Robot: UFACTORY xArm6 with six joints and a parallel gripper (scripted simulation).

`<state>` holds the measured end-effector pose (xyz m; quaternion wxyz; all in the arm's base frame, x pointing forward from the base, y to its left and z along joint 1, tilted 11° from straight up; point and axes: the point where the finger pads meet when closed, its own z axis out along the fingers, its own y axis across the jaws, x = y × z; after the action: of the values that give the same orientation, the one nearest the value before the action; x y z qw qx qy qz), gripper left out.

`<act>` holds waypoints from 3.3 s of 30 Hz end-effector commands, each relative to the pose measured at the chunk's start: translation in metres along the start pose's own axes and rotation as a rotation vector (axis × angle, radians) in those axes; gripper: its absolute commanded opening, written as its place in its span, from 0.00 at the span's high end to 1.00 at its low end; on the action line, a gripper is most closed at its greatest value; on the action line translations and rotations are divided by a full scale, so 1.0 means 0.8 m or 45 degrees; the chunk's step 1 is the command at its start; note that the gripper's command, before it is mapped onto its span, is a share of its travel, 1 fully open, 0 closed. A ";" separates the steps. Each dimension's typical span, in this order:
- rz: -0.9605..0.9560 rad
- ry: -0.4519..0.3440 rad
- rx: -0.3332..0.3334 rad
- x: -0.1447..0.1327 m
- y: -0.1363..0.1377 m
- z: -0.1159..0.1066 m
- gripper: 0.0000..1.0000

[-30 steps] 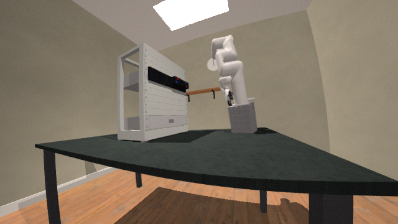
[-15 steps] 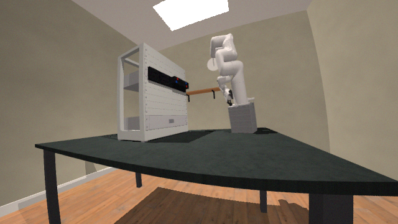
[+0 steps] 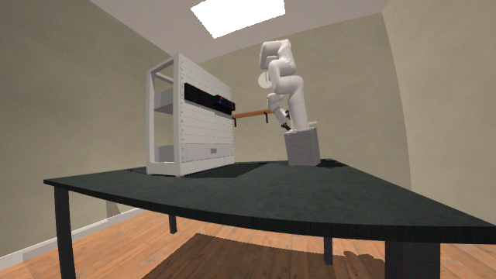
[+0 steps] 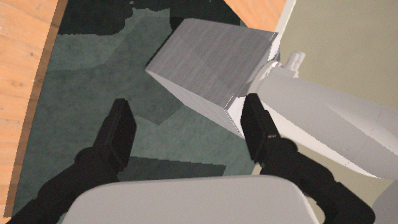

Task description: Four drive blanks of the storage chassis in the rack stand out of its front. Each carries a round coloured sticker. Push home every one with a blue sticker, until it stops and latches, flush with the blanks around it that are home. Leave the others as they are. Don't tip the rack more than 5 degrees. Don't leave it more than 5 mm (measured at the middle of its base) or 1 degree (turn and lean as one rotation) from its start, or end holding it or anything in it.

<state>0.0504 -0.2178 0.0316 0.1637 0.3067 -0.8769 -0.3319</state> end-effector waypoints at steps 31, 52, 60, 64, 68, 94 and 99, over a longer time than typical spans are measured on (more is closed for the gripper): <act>-0.563 0.980 0.283 0.035 -0.023 -0.111 0.00; -0.883 1.526 0.462 -0.004 -0.040 -0.199 0.00; -1.020 1.765 0.544 -0.035 -0.042 -0.236 0.00; -1.087 1.885 0.586 -0.054 -0.041 -0.254 0.00; -1.132 1.965 0.614 -0.067 -0.040 -0.265 0.00; -1.530 2.774 0.898 -0.231 0.008 -0.335 0.00; -1.601 2.952 0.959 -0.269 0.027 -0.338 0.00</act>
<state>0.3246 -0.2154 0.2157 0.5274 0.7850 -0.0373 0.3228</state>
